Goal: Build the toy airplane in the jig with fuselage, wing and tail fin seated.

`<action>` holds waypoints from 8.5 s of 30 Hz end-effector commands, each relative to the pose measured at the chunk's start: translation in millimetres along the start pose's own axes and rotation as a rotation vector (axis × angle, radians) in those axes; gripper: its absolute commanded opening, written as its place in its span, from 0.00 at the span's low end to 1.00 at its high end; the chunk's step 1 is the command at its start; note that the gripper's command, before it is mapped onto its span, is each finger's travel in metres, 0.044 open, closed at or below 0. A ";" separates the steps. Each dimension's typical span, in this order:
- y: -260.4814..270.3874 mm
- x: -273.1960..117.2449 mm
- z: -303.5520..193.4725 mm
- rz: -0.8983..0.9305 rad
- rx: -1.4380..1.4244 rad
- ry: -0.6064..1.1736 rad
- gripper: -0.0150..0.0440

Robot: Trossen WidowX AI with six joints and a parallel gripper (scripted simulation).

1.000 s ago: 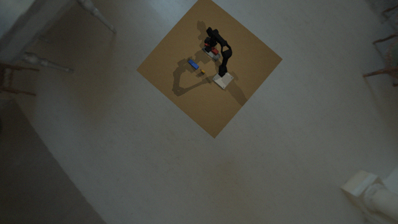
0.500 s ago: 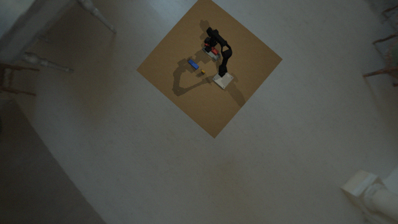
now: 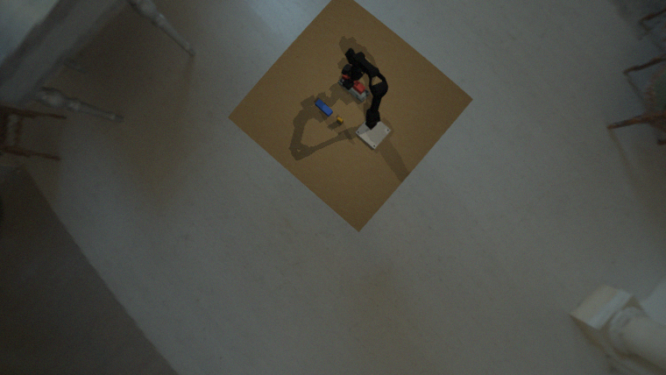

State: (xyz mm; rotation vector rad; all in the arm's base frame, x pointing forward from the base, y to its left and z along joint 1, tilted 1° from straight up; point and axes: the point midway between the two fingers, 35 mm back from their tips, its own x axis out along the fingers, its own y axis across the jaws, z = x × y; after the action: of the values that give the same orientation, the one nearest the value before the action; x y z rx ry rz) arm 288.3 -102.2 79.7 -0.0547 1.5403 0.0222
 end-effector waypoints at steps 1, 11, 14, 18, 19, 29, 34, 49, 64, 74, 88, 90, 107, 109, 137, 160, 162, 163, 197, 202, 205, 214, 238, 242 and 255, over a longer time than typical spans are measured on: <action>-0.5 8.2 0.0 -0.001 -0.004 0.004 0.58; -0.5 16.9 -0.4 -0.001 -0.004 0.004 0.58; 0.1 14.8 -0.9 0.002 0.000 0.004 0.55; 0.1 14.8 -0.9 0.002 0.000 0.004 0.44; 0.1 14.8 -0.9 0.002 0.000 0.004 0.39; 0.1 14.8 -0.9 0.002 0.000 0.004 0.66; 0.1 14.8 -0.9 0.002 0.000 0.004 0.88; -1.8 -30.4 4.2 0.000 -0.002 0.003 1.00; 3.8 -84.8 7.0 0.001 -0.006 0.003 1.00; 114.9 -78.3 44.5 0.033 -0.050 -0.004 1.00; 266.9 -71.8 41.5 0.020 -0.002 0.001 1.00; 266.9 -71.8 41.5 0.020 -0.002 0.001 1.00; 267.9 -21.5 41.5 0.020 -0.002 0.001 1.00; 268.0 -19.4 41.6 0.020 -0.002 0.001 1.00; 268.6 19.7 41.3 0.020 -0.002 0.001 0.91; 271.3 6.1 50.8 0.061 -0.001 -0.050 0.25; 272.1 1.2 53.9 0.074 -0.001 -0.067 0.25; 272.1 0.0 54.0 0.074 -0.001 -0.066 0.25; 266.8 -102.8 42.9 0.022 -0.002 -0.002 0.25; 266.1 -107.4 41.5 0.020 -0.002 0.001 0.25; 261.3 -106.7 42.6 0.020 -0.027 0.001 0.25; 232.3 -102.6 47.5 0.018 -0.176 -0.001 0.25; 154.6 -90.8 47.0 0.012 -0.582 -0.003 0.25; 141.9 -88.6 45.0 0.011 -0.651 -0.003 0.25; 101.9 -81.5 34.8 0.008 -0.865 -0.001 0.25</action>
State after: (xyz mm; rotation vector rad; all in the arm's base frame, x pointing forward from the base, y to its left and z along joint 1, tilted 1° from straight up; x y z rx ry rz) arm 318.4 13.0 157.4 -0.6827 1.4558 0.6644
